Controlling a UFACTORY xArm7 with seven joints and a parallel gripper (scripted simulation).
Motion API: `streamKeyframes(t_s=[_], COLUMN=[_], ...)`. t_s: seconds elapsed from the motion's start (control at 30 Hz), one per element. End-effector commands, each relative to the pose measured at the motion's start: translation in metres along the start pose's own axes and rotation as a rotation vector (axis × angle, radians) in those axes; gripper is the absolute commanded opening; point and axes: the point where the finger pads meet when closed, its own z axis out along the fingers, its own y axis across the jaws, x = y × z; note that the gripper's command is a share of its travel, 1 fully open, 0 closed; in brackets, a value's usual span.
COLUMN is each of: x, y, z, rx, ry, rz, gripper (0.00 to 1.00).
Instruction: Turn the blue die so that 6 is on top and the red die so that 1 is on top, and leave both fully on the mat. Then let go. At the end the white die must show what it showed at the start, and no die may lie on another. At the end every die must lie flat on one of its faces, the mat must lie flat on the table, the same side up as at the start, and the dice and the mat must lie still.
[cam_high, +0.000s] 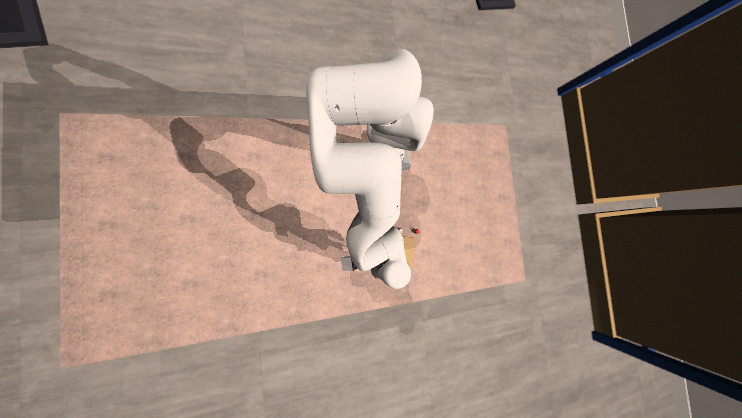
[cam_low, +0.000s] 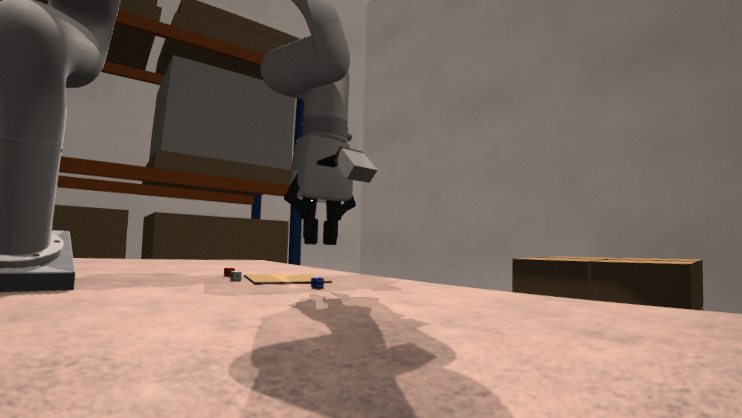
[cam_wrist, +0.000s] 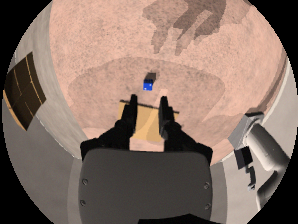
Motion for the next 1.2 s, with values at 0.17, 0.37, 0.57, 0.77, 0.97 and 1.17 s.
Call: streamKeyframes(t_s=[0.17,0.37,0.57,0.77,0.97,1.17], x=[0.000,-0.001,-0.001,-0.001,-0.001,-0.001], y=[-0.002,-0.002,-0.002,-0.002,-0.002,-0.002], z=[0.013,0.020,0.031,0.040,0.044,0.047], rx=[0.004,0.004,0.004,0.004,0.004,0.004], ry=[0.001,0.001,0.001,0.001,0.001,0.001], rz=[0.003,0.003,0.003,0.003,0.003,0.003], gripper=[0.31,0.31,0.31,0.31,0.31,0.31])
